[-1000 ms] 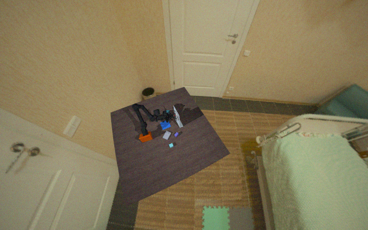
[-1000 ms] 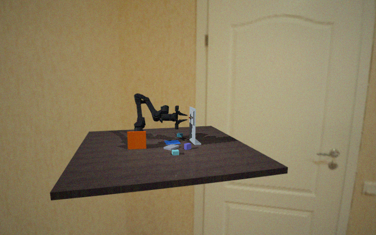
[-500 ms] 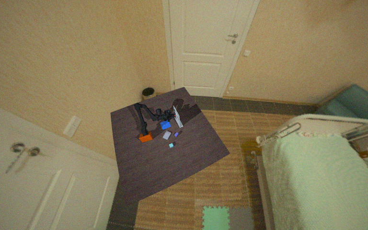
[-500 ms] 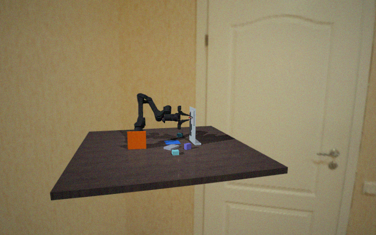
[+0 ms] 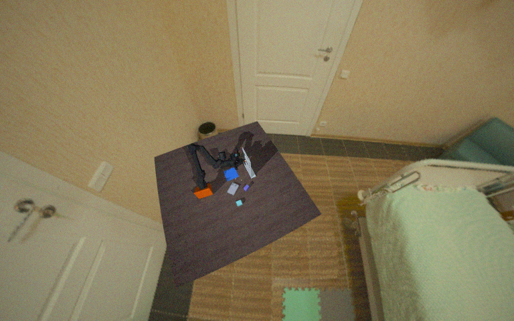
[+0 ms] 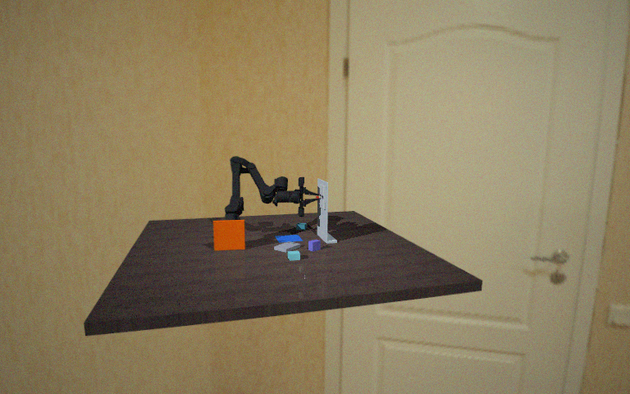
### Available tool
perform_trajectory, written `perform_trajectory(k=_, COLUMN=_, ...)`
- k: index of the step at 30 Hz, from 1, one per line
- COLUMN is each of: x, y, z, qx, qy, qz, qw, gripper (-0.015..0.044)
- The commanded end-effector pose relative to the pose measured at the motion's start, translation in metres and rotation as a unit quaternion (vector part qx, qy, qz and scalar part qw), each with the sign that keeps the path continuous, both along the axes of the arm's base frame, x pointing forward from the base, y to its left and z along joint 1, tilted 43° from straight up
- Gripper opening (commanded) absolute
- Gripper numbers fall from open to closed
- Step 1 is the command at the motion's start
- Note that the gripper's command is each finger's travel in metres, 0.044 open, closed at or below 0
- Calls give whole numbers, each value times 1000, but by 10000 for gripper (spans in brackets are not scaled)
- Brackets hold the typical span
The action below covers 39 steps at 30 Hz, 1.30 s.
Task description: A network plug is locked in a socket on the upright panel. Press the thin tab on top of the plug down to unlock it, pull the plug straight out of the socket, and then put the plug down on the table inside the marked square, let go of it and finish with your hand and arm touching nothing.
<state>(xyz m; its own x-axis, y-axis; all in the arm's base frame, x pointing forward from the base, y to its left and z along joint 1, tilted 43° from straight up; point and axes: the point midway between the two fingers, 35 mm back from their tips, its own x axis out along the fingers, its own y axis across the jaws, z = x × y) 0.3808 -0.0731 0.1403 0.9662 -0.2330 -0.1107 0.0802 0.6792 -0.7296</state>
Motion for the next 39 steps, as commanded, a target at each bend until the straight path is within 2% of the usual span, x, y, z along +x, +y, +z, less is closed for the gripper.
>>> perform_trajectory(k=1, x=0, y=0, z=0, qx=0, qy=-1, qz=0, qw=1000, gripper=63)
perform_trajectory(k=11, x=0, y=0, z=0, qx=0, qy=-1, qz=0, qw=1000, gripper=0)
perform_trajectory(k=39, x=-15, y=0, z=-1, qx=0, qy=0, qz=0, qw=1000, gripper=0)
